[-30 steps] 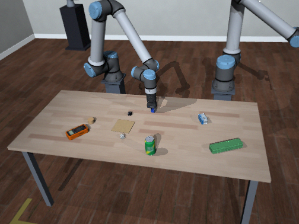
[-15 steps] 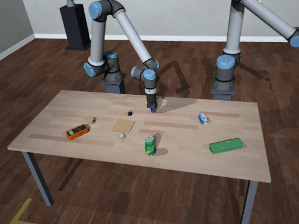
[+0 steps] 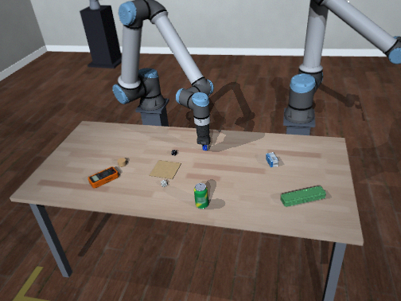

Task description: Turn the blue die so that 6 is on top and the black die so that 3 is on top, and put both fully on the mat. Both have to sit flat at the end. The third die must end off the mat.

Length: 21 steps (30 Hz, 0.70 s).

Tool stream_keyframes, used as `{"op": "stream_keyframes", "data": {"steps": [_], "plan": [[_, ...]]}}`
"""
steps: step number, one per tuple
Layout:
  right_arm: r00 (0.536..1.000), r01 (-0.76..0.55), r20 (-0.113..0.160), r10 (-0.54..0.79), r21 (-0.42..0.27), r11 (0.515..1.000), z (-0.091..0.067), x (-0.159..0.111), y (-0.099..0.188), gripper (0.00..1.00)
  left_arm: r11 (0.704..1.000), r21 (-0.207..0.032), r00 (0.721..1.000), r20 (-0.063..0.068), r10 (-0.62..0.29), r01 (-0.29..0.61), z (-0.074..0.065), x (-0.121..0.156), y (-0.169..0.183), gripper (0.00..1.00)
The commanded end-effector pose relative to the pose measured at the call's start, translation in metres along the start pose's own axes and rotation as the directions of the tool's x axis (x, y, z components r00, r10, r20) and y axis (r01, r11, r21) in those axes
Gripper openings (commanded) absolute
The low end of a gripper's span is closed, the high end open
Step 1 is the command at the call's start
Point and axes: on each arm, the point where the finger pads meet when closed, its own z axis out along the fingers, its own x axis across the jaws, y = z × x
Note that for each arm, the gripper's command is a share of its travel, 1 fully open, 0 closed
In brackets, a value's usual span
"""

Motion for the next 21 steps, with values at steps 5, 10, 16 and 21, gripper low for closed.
{"op": "stream_keyframes", "data": {"steps": [5,10,16,21], "plan": [[1.0,0.0,-0.002,0.0,-0.001,1.0,-0.037,0.001,0.001,0.49,1.0,-0.002,1.0,0.0,0.0,0.0,-0.001,0.0,0.001,1.0],[1.0,0.0,-0.002,0.0,-0.001,1.0,-0.074,0.001,0.001,0.49,1.0,-0.002,1.0,0.0,0.0,0.0,-0.001,0.0,0.001,1.0],[1.0,0.0,-0.002,0.0,-0.001,1.0,-0.095,0.001,0.001,0.49,1.0,-0.002,1.0,0.0,0.0,0.0,-0.001,0.0,0.001,1.0],[1.0,0.0,-0.002,0.0,-0.001,1.0,-0.096,0.001,0.001,0.49,1.0,-0.002,1.0,0.0,0.0,0.0,-0.001,0.0,0.001,1.0]]}}
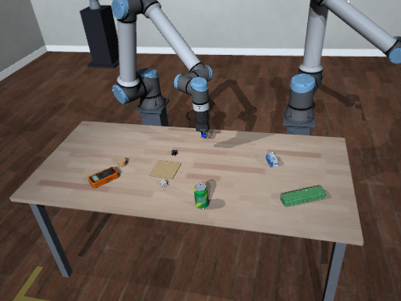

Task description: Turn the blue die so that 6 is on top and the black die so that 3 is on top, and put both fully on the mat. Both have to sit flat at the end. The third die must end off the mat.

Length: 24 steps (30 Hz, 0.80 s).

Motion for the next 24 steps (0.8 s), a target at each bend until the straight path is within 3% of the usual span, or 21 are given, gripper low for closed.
{"op": "stream_keyframes", "data": {"steps": [1,14,24], "plan": [[1.0,0.0,-0.001,0.0,-0.001,1.0,-0.0063,0.0007,0.0003,0.49,1.0,-0.002,1.0,0.0,0.0,0.0,-0.0008,-0.0002,0.0006,1.0],[0.999,0.054,-0.001,-0.054,-0.001,0.999,-0.0055,0.0009,0.0001,0.49,1.0,-0.002,1.0,0.0,0.0,0.0,-0.0008,-0.0002,0.0006,1.0],[0.936,0.352,-0.001,-0.352,-0.001,0.936,-0.0008,0.0026,0.0005,0.49,1.0,-0.002,1.0,0.0,0.0,0.0,-0.0008,-0.0002,0.0006,1.0]]}}
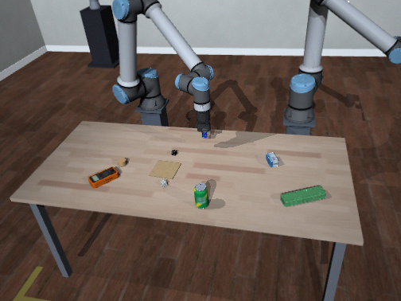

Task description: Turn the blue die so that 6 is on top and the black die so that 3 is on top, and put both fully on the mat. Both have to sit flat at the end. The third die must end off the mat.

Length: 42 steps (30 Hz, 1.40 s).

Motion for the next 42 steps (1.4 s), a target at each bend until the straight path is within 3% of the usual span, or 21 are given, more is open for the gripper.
{"op": "stream_keyframes", "data": {"steps": [1,5,8,12,19,32,42], "plan": [[0.987,0.163,-0.003,-0.163,0.0,0.987,0.0011,0.0012,0.0011,0.49,1.0,-0.002,1.0,0.0,0.0,0.0,-0.0008,-0.0002,0.0006,1.0],[0.96,0.279,-0.003,-0.279,-0.001,0.96,0.003,0.0018,0.002,0.49,1.0,-0.002,1.0,0.0,0.0,0.0,-0.0008,-0.0002,0.0006,1.0],[0.956,0.294,-0.003,-0.294,-0.001,0.956,0.0032,0.0019,0.0022,0.49,1.0,-0.002,1.0,0.0,0.0,0.0,-0.0008,-0.0002,0.0006,1.0],[0.902,0.431,-0.003,-0.431,-0.001,0.902,0.0056,0.003,0.0038,0.49,1.0,-0.002,1.0,0.0,0.0,0.0,-0.0008,-0.0002,0.0006,1.0],[0.84,0.543,-0.003,-0.543,-0.002,0.84,0.0076,0.004,0.0056,0.49,1.0,-0.002,1.0,0.0,0.0,0.0,-0.0008,-0.0002,0.0006,1.0],[0.833,0.553,-0.003,-0.553,-0.011,0.833,0.008,0.0042,0.0058,0.49,1.0,-0.002,1.0,0.0,0.0,0.0,-0.0008,-0.0002,0.0006,1.0],[0.833,0.552,-0.002,-0.553,-0.079,0.83,0.0087,0.0041,0.0055,0.49,1.0,-0.002,1.0,0.0,0.0,0.0,-0.0008,-0.0002,0.0006,1.0]]}}
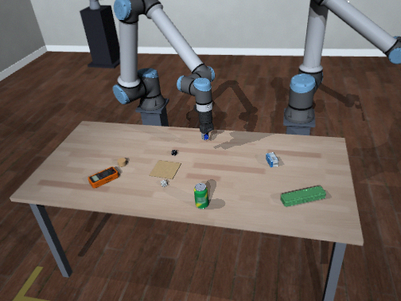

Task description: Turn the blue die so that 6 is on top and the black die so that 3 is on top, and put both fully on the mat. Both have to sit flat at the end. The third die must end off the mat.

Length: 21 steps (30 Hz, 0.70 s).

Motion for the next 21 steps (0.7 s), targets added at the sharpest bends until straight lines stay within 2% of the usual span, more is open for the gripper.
{"op": "stream_keyframes", "data": {"steps": [1,8,14,16,21], "plan": [[1.0,0.0,-0.001,0.0,-0.048,0.999,-0.0009,0.0002,0.0007,0.49,1.0,-0.002,1.0,0.0,0.0,0.0,-0.0008,-0.0002,0.0006,1.0],[1.0,0.0,0.0,0.0,-0.181,0.983,-0.0004,0.0002,-0.0003,0.49,1.0,-0.002,1.0,0.0,0.0,0.0,-0.0008,-0.0002,0.0006,1.0],[1.0,0.0,-0.001,0.0,-0.327,0.945,0.0001,0.0001,-0.0016,0.49,1.0,-0.002,1.0,0.0,0.0,0.0,-0.0008,-0.0002,0.0006,1.0],[1.0,0.0,-0.001,0.0,-0.327,0.945,0.0001,0.0001,-0.0016,0.49,1.0,-0.002,1.0,0.0,0.0,0.0,-0.0008,-0.0002,0.0006,1.0],[1.0,0.0,-0.001,0.0,-0.453,0.891,0.0006,0.0001,-0.0026,0.49,1.0,-0.002,1.0,0.0,0.0,0.0,-0.0008,-0.0002,0.0006,1.0]]}}
